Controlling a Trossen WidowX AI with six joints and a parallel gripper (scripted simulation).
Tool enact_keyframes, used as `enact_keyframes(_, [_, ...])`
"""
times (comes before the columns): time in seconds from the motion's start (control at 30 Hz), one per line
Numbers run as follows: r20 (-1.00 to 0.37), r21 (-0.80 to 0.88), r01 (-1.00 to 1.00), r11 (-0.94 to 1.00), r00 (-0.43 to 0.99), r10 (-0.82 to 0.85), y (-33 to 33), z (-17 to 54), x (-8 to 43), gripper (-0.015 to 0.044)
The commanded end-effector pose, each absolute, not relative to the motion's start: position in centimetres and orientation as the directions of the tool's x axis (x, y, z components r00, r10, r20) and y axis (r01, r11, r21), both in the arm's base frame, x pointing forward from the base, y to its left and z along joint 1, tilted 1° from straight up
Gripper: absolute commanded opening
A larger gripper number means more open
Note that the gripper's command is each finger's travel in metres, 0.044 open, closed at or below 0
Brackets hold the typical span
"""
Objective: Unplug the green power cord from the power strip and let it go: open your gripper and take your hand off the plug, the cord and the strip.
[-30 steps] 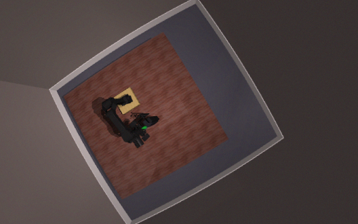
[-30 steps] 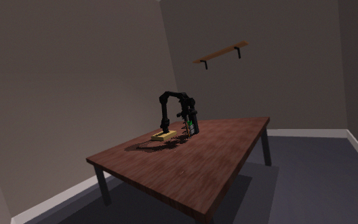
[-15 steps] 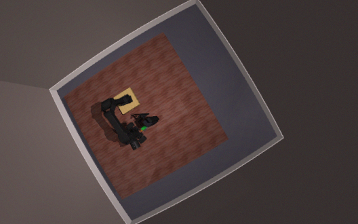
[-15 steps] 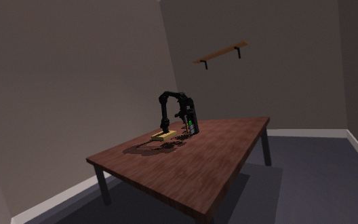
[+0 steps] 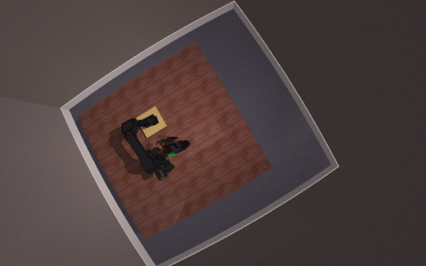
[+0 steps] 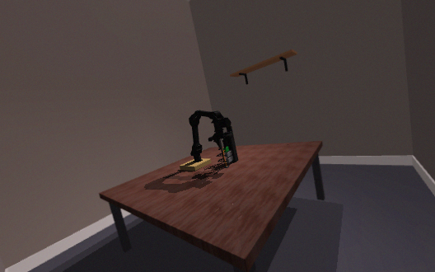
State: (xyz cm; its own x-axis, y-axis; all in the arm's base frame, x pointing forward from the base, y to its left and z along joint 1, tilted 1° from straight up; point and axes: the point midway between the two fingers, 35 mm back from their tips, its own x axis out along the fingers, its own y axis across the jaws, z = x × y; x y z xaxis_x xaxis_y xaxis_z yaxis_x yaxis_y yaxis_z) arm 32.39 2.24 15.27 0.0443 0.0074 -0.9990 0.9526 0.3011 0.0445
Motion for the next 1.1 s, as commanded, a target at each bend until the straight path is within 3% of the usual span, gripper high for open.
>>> enact_keyframes(0.0, [-0.999,0.050,0.954,0.295,0.052,0.001,2.2,15.6,32.4,0.0160])
enact_keyframes(1.07, [-0.999,0.051,0.954,0.295,0.051,0.005,5.6,14.8,31.5,0.0160])
